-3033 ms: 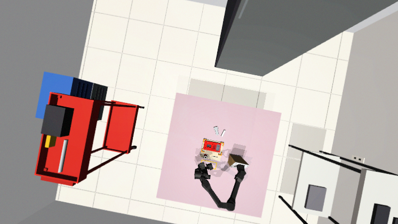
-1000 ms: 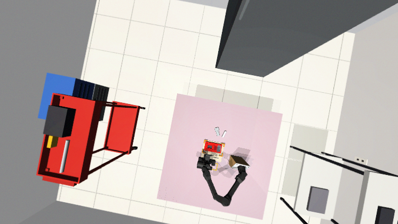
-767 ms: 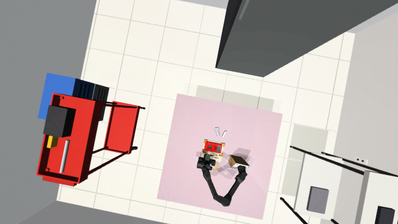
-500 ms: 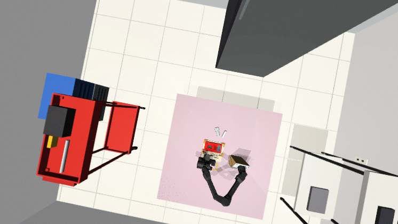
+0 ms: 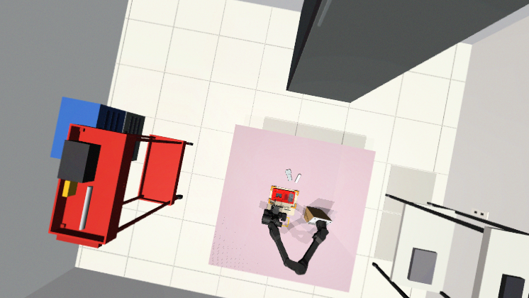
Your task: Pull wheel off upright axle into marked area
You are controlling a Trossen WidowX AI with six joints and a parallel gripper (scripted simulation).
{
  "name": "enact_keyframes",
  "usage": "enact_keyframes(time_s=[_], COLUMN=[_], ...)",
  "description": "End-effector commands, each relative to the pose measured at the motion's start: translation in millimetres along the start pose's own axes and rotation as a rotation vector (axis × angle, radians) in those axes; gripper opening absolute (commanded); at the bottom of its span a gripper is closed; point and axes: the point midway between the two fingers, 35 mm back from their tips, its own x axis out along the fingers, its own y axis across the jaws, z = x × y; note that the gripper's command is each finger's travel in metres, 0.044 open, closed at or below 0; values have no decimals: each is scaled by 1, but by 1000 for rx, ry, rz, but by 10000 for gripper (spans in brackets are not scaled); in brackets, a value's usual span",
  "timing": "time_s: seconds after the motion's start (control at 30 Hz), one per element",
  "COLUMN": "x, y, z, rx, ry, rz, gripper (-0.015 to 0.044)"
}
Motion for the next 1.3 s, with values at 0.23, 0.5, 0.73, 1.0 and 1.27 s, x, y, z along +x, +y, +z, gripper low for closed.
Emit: enact_keyframes(time_s=[0.23,0.5,0.73,1.0,1.27], x=[-7,-10,-12,-15,-18], y=[0,0,0,0,0], z=[0,0,0,0,0], rx=[2,2,3,3,4], ry=[0,0,1,1,1], rz=[5,6,6,7,7], gripper=[0,0,0,0,0])
